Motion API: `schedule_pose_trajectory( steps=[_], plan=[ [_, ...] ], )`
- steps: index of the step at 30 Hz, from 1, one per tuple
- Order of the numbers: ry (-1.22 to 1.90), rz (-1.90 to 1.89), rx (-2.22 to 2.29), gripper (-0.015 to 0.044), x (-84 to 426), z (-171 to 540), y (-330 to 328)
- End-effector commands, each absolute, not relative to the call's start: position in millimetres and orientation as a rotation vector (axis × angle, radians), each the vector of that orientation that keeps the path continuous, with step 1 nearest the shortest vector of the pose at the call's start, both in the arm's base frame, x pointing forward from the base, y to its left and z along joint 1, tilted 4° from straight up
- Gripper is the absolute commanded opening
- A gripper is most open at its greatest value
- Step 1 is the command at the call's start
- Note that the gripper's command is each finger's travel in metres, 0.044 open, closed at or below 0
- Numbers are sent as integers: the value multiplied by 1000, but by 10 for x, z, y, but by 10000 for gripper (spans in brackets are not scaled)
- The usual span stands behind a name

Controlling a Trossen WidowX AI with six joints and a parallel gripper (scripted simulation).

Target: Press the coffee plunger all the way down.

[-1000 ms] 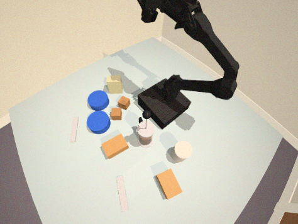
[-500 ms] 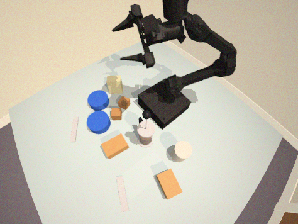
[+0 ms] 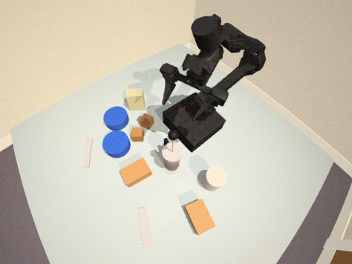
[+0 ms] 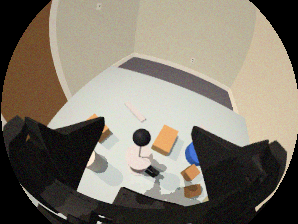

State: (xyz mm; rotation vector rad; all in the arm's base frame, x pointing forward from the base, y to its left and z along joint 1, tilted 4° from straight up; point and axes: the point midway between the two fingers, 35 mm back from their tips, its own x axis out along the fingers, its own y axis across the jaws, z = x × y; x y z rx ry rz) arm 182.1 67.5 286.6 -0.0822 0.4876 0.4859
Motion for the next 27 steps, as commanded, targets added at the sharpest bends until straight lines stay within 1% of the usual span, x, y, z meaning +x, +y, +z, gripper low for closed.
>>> schedule_pose_trajectory(
  steps=[1,5,27],
  plan=[
    [505,510,-56,440,1770,2616,743],
    [505,501,-53,440,1770,2330,751],
    [504,496,-52,440,1981,2205,849]
  ],
)
